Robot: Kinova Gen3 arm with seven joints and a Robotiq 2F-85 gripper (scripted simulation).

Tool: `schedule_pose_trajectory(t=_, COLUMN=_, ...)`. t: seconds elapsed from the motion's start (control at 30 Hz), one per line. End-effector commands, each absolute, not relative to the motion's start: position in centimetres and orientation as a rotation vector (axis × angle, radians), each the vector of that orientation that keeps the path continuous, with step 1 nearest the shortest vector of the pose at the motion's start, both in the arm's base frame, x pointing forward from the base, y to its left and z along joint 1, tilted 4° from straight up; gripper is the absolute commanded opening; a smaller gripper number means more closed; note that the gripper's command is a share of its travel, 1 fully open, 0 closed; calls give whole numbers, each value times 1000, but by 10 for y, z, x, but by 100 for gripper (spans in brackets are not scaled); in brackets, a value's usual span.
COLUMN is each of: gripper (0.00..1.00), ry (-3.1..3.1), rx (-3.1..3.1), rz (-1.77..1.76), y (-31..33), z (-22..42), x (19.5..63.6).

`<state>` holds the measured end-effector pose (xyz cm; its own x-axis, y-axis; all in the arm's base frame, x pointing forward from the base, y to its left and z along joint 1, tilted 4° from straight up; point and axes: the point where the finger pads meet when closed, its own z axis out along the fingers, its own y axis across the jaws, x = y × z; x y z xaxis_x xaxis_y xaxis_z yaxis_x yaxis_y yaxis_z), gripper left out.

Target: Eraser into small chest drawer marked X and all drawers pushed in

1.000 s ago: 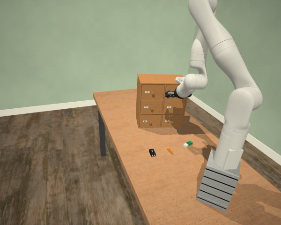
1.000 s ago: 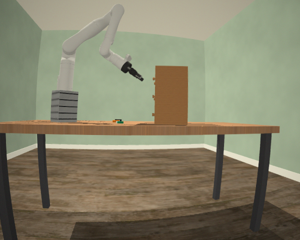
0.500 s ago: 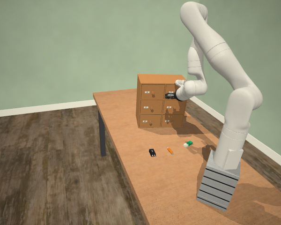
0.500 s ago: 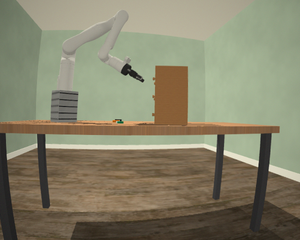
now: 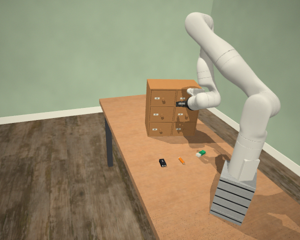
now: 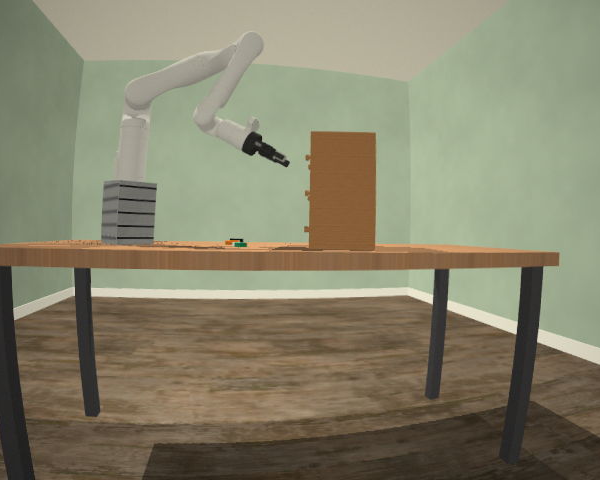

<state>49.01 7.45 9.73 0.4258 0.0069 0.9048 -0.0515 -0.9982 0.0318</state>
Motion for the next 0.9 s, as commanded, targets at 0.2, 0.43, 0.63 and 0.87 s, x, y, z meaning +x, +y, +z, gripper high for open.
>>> schedule_pose_trajectory(t=0.2, gripper=100, ry=-30, rx=2577, rz=1688, y=74, z=87, x=490)
schedule_pose_trajectory(t=0.43, gripper=100, ry=-28, rx=2558, rz=1717, y=74, z=85, x=492)
schedule_pose_trajectory(t=0.63, gripper=100, ry=-28, rx=2536, rz=1749, y=73, z=83, x=494)
schedule_pose_trajectory(t=0.87, gripper=100, ry=-26, rx=2518, rz=1775, y=73, z=82, x=495)
